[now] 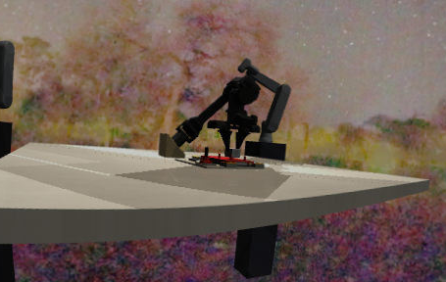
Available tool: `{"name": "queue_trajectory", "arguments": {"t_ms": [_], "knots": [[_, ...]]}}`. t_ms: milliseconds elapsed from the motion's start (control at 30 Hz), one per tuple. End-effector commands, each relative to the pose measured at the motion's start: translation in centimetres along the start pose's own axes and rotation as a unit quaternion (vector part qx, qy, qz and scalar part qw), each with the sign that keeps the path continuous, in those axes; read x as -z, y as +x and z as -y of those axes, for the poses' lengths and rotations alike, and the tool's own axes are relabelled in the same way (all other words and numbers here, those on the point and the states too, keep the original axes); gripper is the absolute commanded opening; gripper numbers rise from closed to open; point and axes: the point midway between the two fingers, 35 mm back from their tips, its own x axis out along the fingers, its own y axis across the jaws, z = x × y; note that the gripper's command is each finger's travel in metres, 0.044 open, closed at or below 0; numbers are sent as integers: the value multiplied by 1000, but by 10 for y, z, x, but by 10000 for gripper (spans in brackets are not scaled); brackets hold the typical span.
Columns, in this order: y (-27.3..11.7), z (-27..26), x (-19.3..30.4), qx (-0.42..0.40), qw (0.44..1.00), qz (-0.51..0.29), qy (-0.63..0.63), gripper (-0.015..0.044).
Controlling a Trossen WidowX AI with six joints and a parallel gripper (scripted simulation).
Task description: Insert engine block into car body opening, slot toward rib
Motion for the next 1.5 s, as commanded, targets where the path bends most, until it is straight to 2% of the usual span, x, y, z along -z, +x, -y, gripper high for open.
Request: {"name": "queue_trajectory", "arguments": {"t_ms": [0,1467], "knots": [[1,0,0,-2,1000,0,3,160],[6,0,0,-2,1000,0,3,160]]}}
